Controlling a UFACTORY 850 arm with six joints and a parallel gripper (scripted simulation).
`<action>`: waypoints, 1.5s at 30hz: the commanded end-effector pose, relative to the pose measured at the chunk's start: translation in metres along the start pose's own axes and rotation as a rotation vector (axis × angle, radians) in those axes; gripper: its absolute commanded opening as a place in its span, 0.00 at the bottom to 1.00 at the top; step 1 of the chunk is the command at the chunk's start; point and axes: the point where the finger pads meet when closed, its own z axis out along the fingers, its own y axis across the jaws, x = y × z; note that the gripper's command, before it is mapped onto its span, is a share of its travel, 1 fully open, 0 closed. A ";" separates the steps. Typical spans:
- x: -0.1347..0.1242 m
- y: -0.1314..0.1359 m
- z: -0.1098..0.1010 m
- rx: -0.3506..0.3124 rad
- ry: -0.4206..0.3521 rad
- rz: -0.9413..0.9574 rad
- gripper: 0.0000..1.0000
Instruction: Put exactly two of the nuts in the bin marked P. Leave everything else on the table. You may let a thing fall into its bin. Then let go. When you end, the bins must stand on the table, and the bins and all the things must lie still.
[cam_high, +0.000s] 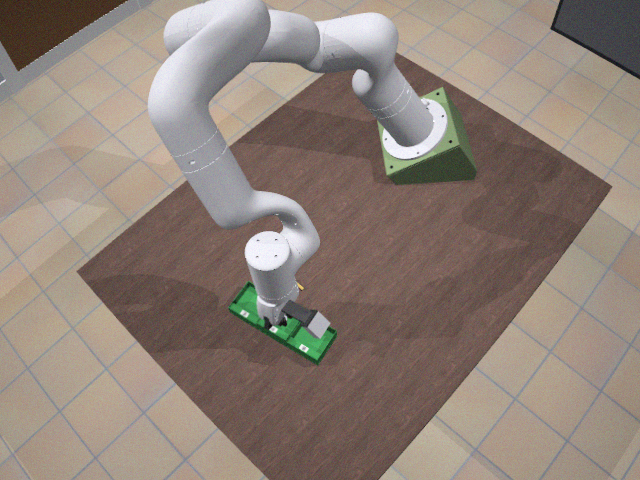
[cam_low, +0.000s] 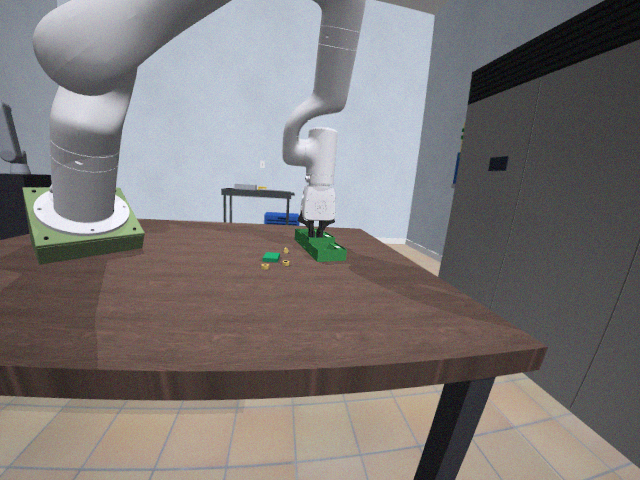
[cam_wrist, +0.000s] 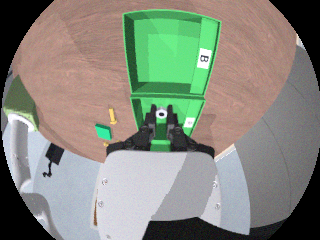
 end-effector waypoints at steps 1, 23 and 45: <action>0.000 0.001 0.004 -0.002 0.000 0.000 0.00; -0.001 0.000 0.004 -0.002 0.000 0.001 0.30; -0.001 0.000 -0.012 -0.002 0.000 0.001 0.30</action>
